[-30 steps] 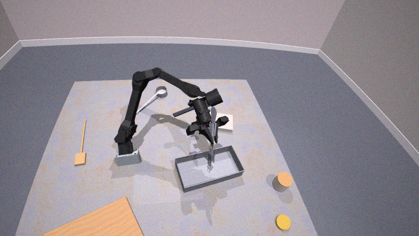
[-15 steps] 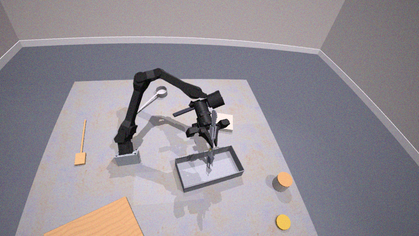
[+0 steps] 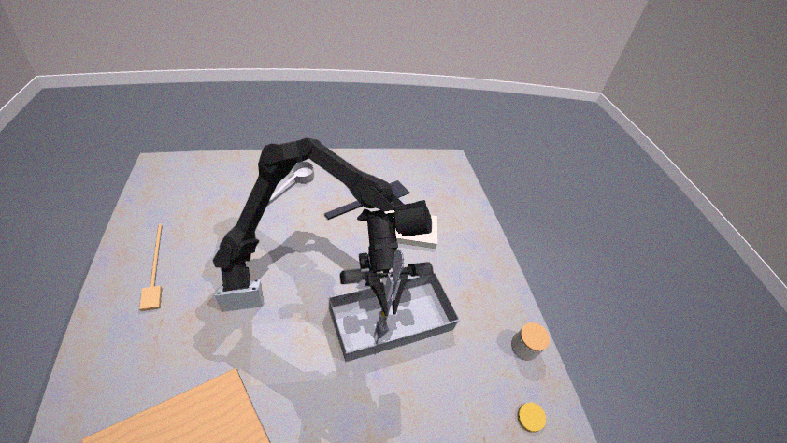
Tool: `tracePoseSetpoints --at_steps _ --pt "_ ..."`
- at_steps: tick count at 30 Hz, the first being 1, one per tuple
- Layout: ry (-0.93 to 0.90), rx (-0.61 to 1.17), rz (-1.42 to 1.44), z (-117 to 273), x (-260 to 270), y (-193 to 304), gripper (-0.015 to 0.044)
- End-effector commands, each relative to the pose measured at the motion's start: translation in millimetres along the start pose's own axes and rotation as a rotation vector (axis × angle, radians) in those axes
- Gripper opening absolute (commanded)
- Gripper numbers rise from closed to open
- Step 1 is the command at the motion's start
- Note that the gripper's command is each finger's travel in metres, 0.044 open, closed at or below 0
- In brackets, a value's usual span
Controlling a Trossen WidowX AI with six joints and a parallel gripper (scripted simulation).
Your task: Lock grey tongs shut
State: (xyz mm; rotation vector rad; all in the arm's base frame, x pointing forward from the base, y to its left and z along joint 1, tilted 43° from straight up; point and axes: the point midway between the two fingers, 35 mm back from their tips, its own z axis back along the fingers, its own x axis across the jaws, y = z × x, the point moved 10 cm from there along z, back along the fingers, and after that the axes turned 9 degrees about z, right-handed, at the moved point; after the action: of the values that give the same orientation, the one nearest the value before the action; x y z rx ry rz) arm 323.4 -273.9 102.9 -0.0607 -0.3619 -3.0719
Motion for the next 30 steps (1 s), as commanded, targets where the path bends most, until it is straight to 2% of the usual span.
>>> tracePoseSetpoints --at_steps 1,19,30 --pt "-0.022 -0.061 -0.028 -16 12 17 -0.0150" --pt "-0.091 -0.271 -0.176 -78 58 51 -0.0150" --pt "-0.119 -0.487 -0.232 -125 98 65 -0.0150"
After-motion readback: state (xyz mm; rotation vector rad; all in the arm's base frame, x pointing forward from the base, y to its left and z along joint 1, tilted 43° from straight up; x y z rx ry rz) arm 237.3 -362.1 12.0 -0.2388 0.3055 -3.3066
